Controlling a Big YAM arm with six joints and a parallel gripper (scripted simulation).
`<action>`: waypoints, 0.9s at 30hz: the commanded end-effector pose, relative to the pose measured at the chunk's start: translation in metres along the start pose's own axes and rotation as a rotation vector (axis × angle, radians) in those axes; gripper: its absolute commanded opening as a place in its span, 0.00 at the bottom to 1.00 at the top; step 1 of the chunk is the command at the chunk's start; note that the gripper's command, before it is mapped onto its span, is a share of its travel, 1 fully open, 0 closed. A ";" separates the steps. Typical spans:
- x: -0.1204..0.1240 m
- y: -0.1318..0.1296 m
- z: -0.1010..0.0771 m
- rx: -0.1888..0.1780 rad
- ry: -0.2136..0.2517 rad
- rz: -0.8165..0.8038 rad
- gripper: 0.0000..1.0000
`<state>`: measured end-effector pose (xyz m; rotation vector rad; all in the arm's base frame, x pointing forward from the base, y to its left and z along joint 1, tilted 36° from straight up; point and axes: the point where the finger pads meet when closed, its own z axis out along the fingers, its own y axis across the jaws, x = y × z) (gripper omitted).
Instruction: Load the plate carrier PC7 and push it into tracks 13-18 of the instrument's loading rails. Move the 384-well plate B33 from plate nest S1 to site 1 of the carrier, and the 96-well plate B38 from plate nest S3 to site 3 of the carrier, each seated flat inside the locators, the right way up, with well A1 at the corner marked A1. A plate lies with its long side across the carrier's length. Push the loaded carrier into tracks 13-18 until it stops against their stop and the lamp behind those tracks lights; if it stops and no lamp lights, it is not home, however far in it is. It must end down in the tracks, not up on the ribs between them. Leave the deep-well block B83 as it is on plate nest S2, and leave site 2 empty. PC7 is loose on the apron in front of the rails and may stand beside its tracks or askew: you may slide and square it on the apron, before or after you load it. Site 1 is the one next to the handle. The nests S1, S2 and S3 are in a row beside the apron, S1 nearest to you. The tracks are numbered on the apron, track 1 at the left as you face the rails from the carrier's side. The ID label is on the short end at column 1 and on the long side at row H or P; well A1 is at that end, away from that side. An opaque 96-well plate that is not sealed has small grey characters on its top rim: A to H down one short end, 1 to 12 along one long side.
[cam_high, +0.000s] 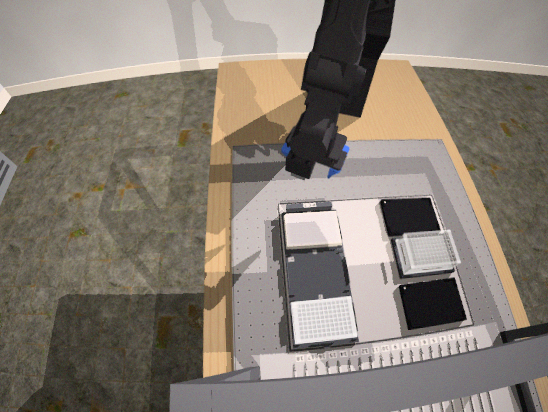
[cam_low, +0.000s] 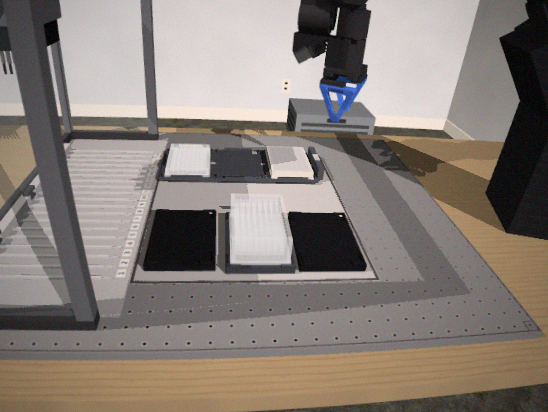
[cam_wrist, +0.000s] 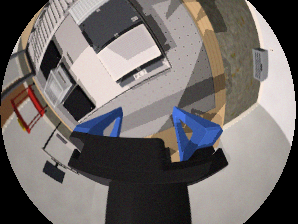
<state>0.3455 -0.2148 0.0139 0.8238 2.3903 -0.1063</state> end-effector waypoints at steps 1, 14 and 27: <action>-0.008 -0.001 0.001 -0.001 -0.023 -0.173 0.80; -0.008 -0.001 0.001 0.002 -0.022 -0.509 0.80; -0.007 0.004 0.019 -0.004 -0.021 -0.520 0.80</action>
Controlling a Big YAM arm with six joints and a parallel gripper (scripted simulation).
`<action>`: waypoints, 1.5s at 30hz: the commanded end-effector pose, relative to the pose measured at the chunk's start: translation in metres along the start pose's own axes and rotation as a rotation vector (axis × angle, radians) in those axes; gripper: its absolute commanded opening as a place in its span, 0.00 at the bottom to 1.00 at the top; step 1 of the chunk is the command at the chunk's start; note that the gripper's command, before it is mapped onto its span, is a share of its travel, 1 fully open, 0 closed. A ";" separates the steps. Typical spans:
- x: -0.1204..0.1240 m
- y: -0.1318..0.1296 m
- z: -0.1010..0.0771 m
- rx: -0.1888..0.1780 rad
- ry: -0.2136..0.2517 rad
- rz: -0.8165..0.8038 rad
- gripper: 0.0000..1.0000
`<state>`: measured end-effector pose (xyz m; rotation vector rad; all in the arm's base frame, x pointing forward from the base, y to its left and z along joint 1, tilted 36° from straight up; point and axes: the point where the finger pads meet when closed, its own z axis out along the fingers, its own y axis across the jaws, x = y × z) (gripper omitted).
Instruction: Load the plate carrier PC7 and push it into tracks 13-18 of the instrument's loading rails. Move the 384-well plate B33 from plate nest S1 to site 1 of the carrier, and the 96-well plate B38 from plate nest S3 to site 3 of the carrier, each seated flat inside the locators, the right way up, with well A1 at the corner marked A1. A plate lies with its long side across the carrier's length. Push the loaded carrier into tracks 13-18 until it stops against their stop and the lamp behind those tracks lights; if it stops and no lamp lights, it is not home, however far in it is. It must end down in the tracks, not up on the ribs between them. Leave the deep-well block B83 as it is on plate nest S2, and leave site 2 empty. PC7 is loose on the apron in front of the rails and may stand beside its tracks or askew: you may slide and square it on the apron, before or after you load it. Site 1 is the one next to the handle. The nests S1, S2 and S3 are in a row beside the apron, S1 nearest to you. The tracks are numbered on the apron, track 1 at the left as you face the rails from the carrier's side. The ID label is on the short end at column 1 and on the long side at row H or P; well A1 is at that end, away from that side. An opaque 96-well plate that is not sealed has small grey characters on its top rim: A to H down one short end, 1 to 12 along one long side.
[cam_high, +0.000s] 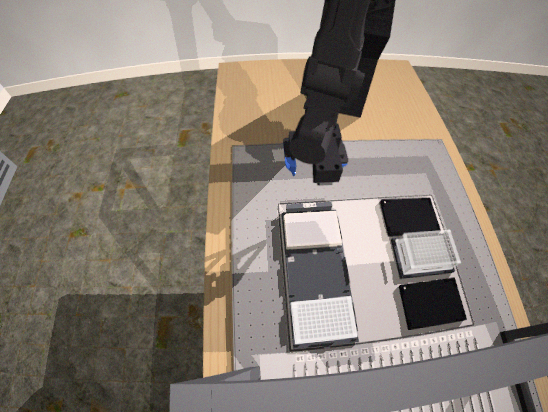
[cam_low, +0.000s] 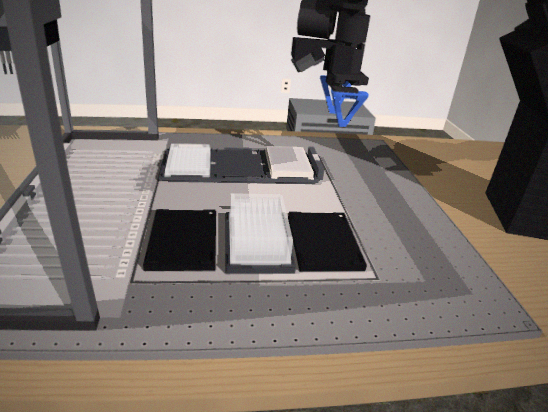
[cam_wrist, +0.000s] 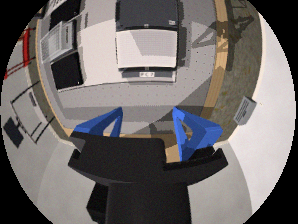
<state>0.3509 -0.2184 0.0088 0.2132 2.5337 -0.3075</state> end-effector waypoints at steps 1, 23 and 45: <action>-0.006 0.003 0.014 -0.004 -0.011 -0.024 0.80; -0.004 0.004 0.067 -0.004 -0.008 -0.006 0.80; -0.003 0.004 0.091 -0.004 -0.007 -0.007 0.80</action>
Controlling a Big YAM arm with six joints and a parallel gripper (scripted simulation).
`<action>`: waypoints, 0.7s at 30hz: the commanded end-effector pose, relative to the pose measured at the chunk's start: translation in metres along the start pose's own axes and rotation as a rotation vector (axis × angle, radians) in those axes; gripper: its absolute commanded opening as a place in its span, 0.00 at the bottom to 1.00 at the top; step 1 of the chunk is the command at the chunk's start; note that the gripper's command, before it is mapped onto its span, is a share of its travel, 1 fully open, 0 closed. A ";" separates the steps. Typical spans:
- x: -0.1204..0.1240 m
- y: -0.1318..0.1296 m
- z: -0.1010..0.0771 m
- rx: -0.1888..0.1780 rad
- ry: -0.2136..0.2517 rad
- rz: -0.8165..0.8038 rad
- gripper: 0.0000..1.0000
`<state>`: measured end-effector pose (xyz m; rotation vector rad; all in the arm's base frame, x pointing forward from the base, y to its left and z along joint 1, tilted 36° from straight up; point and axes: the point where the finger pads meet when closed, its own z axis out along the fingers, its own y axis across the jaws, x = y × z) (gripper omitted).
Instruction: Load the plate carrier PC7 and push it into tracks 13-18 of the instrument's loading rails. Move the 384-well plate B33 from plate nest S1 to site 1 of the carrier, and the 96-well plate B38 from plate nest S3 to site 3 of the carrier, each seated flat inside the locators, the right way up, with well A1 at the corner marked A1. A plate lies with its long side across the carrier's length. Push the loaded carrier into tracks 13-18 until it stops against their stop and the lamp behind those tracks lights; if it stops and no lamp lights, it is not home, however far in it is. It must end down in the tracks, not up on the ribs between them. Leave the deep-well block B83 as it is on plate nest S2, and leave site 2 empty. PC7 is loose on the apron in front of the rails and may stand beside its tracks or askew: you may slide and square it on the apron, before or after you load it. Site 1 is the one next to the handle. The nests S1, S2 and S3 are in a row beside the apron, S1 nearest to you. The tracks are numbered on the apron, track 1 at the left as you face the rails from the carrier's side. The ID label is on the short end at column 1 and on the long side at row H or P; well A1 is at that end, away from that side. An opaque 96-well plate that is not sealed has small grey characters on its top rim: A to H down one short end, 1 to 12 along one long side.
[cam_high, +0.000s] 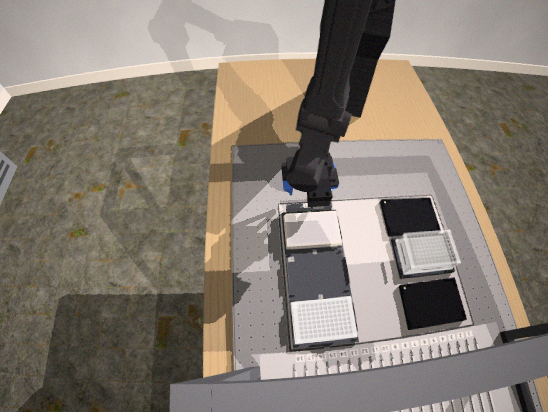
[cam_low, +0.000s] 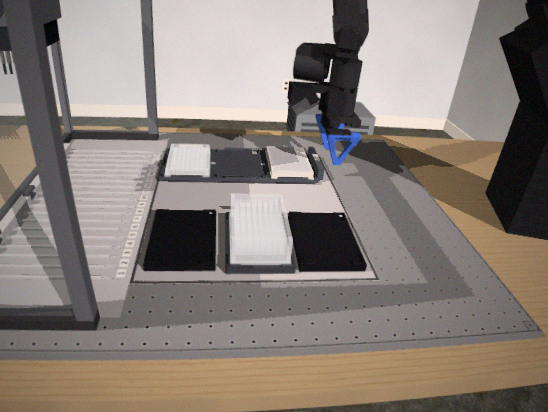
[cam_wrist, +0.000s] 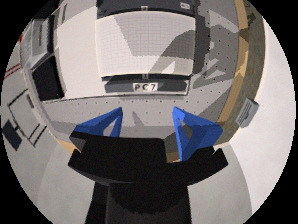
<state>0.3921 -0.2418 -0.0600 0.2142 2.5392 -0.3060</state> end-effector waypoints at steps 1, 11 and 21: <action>-0.006 0.006 0.008 -0.003 -0.013 -0.007 0.80; -0.005 0.006 0.018 -0.003 -0.012 -0.007 0.80; -0.005 0.007 0.023 -0.003 -0.012 -0.008 0.80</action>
